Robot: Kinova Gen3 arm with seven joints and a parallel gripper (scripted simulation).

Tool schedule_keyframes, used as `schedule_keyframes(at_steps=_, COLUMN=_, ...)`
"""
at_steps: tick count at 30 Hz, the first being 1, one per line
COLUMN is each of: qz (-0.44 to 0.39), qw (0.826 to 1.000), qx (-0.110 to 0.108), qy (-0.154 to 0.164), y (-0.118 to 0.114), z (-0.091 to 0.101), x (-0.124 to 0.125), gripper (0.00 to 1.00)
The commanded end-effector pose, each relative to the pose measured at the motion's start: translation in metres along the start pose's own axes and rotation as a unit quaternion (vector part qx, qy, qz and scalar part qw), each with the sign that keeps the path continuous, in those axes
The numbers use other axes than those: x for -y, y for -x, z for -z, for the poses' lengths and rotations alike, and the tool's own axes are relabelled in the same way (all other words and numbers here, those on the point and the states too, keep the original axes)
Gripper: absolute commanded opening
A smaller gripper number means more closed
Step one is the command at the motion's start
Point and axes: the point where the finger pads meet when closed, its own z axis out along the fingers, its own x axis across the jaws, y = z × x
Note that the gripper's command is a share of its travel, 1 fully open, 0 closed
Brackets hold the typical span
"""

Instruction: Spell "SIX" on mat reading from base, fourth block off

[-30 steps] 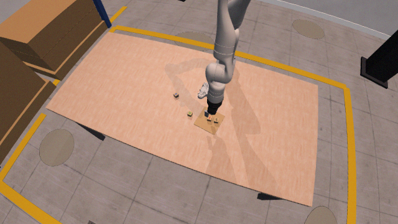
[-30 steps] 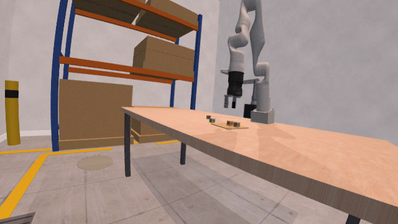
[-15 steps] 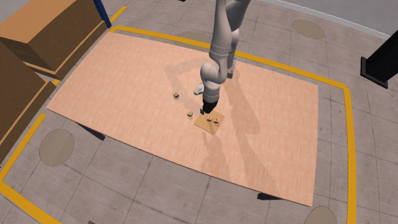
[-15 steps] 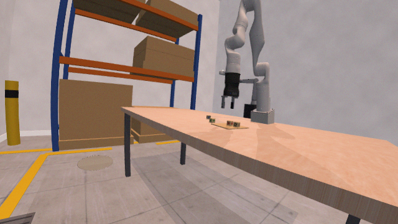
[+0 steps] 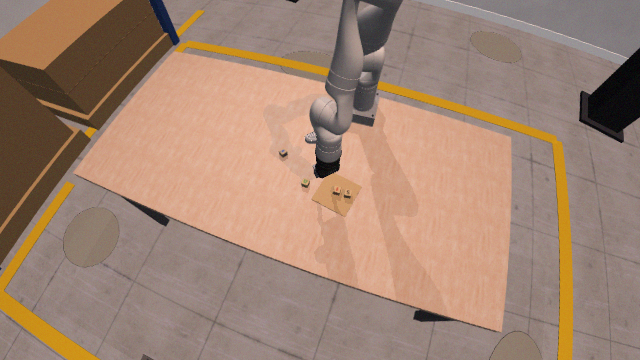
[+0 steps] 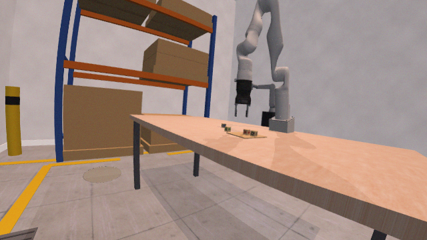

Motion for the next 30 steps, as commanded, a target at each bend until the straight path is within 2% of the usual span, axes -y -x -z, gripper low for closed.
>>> schedule_keyframes(at_steps=1, qz=-0.04, qw=0.999, qx=-0.001, qy=-0.004, y=0.004, z=-0.002, x=0.01, gripper=1.0)
schedule_keyframes(at_steps=8, qz=-0.174, qw=0.985, qx=-0.003, qy=-0.009, y=0.009, z=-0.005, x=0.029, gripper=1.0)
schedule_keyframes(at_steps=10, qz=-0.174, qw=0.985, qx=-0.003, qy=-0.009, y=0.009, z=-0.005, x=0.029, gripper=1.0)
schedule_keyframes(at_steps=14, qz=-0.254, qw=0.967, qx=-0.004, qy=-0.011, y=0.012, z=-0.007, x=0.04, gripper=1.0)
schedule_keyframes(at_steps=19, qz=-0.356, qw=0.934, qx=-0.005, qy=-0.013, y=0.016, z=-0.009, x=0.054, gripper=1.0)
schedule_keyframes(at_steps=25, qz=-0.476, qw=0.879, qx=-0.005, qy=-0.015, y=0.021, z=-0.011, x=0.07, gripper=1.0)
schedule_keyframes(at_steps=27, qz=-0.476, qw=0.879, qx=-0.005, qy=-0.015, y=0.021, z=-0.011, x=0.07, gripper=1.0)
schedule_keyframes(at_steps=30, qz=-0.534, qw=0.846, qx=-0.005, qy=-0.015, y=0.024, z=-0.012, x=0.078, gripper=1.0)
